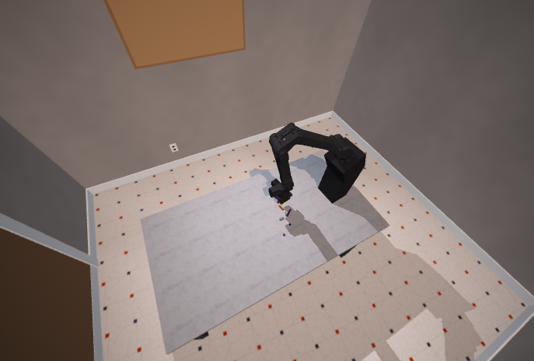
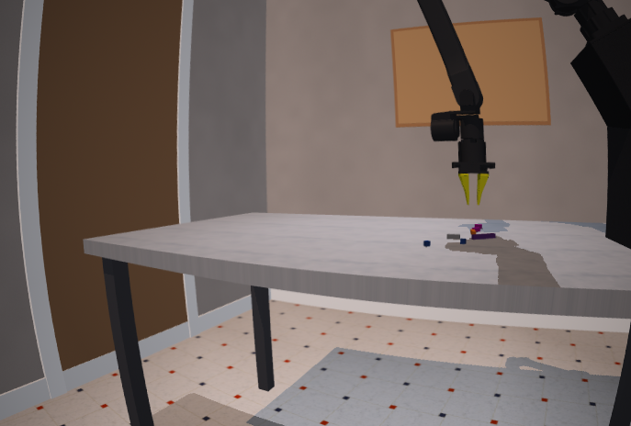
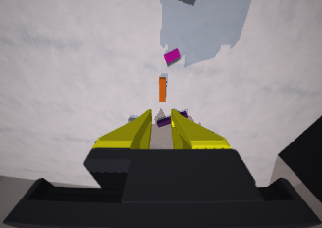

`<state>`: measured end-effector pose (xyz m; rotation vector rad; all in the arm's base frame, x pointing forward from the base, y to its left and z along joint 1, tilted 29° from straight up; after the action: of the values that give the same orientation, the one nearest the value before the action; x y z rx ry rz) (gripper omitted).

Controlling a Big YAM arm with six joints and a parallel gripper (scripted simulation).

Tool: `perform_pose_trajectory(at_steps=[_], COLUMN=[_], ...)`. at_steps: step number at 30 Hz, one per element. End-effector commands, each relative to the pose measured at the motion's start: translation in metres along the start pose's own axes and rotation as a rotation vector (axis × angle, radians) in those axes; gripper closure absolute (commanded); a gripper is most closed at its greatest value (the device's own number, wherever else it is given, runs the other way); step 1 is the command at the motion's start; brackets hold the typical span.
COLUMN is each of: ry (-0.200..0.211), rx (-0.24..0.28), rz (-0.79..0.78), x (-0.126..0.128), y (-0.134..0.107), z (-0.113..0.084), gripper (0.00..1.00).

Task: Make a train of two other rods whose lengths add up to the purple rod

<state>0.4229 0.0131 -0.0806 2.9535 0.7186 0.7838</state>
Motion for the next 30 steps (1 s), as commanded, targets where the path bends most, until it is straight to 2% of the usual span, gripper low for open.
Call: perform_pose_trajectory(at_steps=[1, 20, 30], ry=[-0.012, -0.008, 0.003], rx=[-0.003, -0.004, -0.006], rz=[0.019, 0.019, 0.012], x=[-0.0092, -0.0074, -0.0013], y=[-0.0011, -0.0004, -0.0005], z=[0.0017, 0.0026, 0.0098], gripper=[0.77, 0.77, 0.77])
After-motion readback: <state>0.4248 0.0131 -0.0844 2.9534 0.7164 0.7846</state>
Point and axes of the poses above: the point where the finger pads meet when closed, its own z axis out along the fingers, its own x axis across the jaws, y = z × x, the point moved 10 cm from there along -z, back along the fingers, and after that the axes turned 9 degrees about -z, right-handed, at the moved point
